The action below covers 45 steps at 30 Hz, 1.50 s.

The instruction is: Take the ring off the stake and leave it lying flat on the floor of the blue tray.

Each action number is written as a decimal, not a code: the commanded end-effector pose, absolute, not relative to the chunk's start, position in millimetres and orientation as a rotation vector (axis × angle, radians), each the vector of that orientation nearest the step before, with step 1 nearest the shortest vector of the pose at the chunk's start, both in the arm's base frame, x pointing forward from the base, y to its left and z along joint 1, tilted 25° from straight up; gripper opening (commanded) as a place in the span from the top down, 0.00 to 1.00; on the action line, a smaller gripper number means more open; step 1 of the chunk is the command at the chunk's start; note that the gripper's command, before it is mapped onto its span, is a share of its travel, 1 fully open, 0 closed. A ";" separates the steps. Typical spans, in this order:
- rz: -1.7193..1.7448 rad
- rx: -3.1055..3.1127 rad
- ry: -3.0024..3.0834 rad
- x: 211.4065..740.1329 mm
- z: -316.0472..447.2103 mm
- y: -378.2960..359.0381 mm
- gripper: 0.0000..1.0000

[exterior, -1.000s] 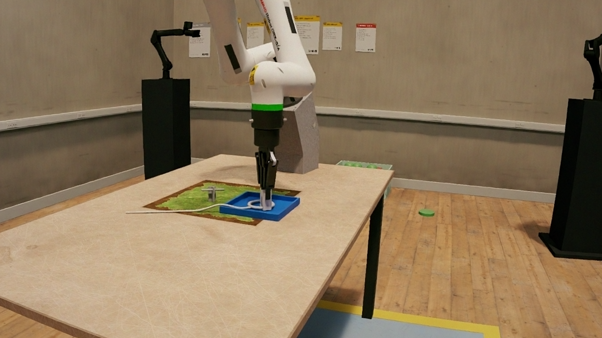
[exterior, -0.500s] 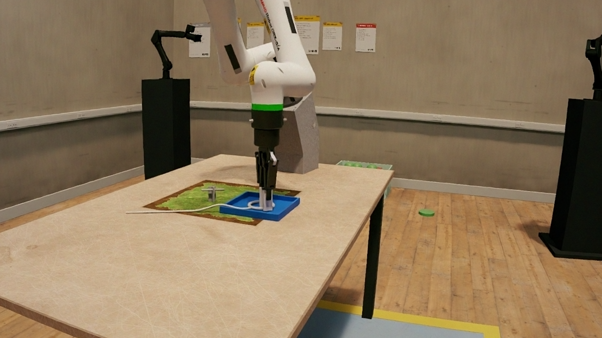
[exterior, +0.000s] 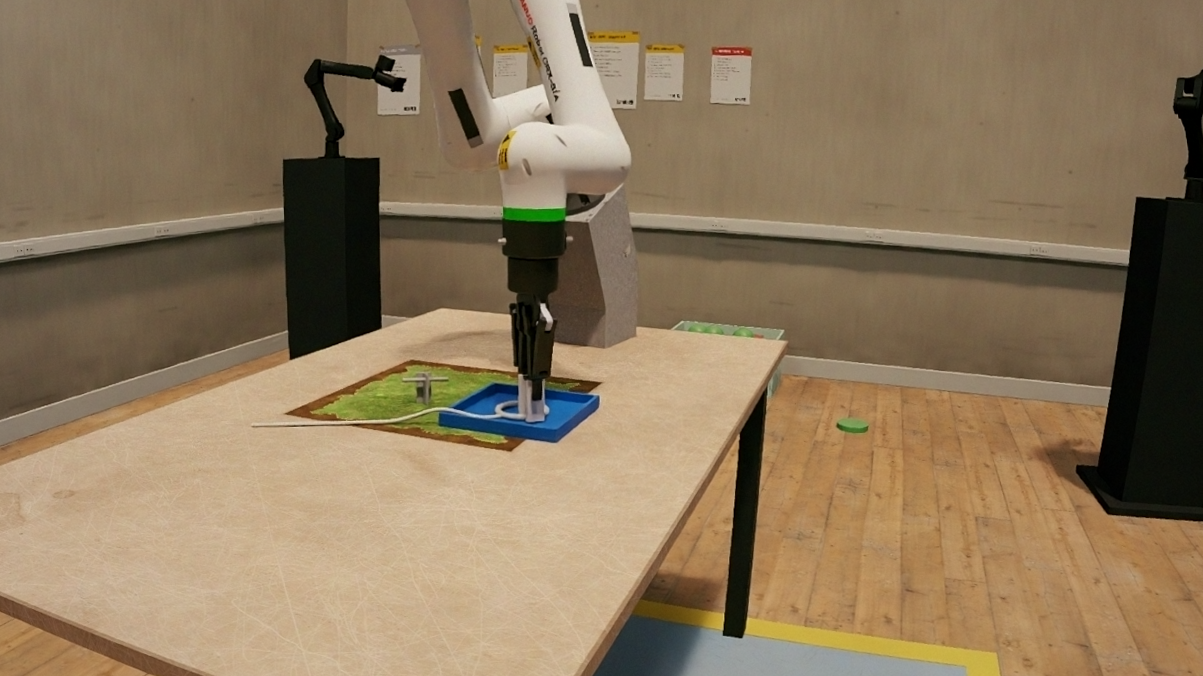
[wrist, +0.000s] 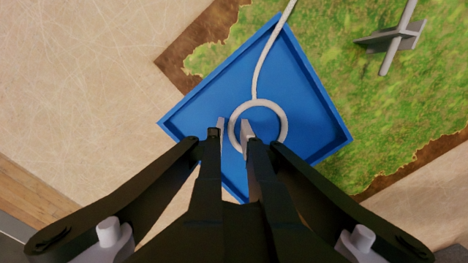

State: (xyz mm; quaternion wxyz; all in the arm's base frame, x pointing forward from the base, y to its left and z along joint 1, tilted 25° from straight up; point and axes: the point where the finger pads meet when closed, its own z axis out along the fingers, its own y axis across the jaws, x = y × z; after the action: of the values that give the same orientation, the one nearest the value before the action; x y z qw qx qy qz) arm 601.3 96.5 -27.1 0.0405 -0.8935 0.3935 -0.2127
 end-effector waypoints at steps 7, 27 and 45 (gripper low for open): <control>-0.653 -2.736 1.204 601.7 -26.3 96.8 0.76; -0.653 -2.736 1.204 579.1 23.4 102.0 0.76; -0.653 -2.736 1.204 560.4 64.3 106.3 0.76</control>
State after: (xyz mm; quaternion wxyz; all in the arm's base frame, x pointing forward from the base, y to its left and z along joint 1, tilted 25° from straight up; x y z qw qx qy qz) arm 560.4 105.9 62.7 0.0406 -0.8935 0.3935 -0.2127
